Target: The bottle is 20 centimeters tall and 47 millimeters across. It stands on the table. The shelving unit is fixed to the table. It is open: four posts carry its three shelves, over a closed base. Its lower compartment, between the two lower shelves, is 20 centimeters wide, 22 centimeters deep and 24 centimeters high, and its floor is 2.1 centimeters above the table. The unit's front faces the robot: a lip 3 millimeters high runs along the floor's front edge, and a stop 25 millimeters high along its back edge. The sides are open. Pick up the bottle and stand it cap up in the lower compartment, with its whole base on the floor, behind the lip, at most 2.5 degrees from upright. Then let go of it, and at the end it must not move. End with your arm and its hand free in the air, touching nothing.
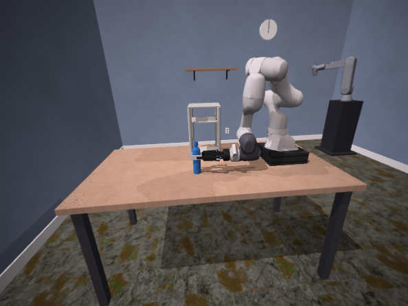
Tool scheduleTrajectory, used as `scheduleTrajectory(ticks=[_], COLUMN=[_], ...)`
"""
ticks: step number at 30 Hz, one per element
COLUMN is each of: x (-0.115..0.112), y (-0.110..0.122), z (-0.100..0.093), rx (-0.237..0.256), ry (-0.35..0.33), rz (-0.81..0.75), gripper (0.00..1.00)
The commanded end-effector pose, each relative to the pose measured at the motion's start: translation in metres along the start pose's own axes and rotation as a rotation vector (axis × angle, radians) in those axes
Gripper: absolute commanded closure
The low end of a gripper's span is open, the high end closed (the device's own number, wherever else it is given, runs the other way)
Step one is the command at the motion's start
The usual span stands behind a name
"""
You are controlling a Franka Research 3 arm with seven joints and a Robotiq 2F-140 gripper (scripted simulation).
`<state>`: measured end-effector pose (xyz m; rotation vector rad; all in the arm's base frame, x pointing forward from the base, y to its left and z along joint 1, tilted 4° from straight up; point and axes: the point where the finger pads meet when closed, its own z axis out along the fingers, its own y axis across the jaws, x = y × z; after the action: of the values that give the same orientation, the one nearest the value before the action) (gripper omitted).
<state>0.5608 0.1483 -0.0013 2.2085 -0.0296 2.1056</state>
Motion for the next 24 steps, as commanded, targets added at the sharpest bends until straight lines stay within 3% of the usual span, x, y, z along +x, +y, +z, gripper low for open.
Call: scheduleTrajectory(ticks=[1, 10, 24], x=[0.001, 0.004, 0.036], y=[0.0, 0.0, 0.0], z=[0.0, 0.0, 0.0], rx=[-0.003, -0.003, -0.003], ry=[0.004, 0.004, 0.004], rz=[0.007, 0.007, 0.007], gripper=[1.0, 1.0, 1.0])
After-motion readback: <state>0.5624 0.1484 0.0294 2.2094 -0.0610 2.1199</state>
